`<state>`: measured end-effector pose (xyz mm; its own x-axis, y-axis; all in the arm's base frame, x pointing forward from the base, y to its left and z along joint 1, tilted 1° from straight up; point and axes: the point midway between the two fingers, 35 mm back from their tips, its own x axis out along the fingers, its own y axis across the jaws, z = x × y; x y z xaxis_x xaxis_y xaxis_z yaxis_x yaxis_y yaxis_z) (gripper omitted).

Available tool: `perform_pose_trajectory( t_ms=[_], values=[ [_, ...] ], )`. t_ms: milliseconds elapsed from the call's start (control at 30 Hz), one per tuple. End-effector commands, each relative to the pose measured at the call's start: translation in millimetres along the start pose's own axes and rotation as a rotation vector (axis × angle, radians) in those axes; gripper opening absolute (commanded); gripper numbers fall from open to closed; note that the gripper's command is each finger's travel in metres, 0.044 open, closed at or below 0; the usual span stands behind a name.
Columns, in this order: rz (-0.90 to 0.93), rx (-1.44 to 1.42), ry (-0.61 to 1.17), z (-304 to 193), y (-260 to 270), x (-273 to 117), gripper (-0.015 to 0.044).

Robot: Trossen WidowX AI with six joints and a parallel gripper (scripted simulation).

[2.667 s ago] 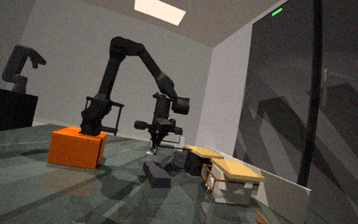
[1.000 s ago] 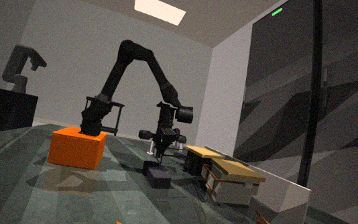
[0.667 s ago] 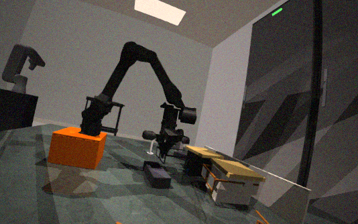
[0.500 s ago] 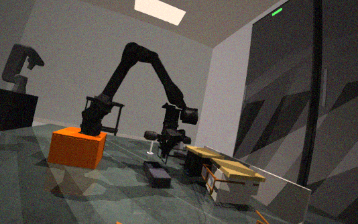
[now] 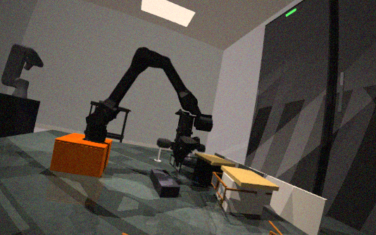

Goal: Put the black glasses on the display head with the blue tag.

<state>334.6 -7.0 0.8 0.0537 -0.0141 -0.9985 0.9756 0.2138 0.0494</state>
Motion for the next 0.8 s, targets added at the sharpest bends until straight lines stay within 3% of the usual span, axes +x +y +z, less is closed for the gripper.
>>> perform_pose_trajectory(
  t_ms=[0,767],
  values=[
    [0.004,0.004,-0.004,0.7,7.9,-1.2,0.0000],
    [0.006,0.004,-0.004,0.8,40.9,0.0,0.0000]
  ],
)
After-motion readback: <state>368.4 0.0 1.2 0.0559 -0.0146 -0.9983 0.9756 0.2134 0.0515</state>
